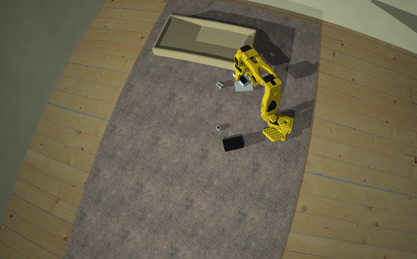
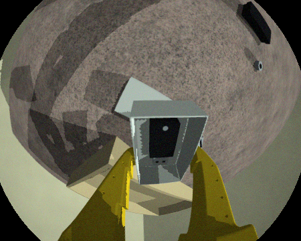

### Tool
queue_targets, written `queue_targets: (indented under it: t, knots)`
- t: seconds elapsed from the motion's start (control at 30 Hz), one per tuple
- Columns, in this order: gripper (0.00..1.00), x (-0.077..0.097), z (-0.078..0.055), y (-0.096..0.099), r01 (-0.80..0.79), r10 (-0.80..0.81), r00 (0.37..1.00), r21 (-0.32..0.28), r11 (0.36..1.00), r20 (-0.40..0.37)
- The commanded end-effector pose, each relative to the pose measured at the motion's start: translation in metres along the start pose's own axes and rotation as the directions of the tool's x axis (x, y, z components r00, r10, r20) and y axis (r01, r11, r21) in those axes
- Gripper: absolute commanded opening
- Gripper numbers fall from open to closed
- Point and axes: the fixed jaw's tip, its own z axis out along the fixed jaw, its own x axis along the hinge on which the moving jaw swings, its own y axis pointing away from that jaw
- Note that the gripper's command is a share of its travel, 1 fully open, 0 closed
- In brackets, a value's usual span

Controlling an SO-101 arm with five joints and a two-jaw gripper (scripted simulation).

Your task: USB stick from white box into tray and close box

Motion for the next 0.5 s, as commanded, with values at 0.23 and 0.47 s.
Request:
queue_targets:
  t: [0.23, 0.47]
  knots:
    - [0.21, 0.0036, -0.007, 0.0074, -0.102, 0.102, 0.994, 0.001, 0.995, -0.03]
    - [0.21, 0.0036, -0.007, 0.0074, -0.102, 0.102, 0.994, 0.001, 0.995, -0.03]
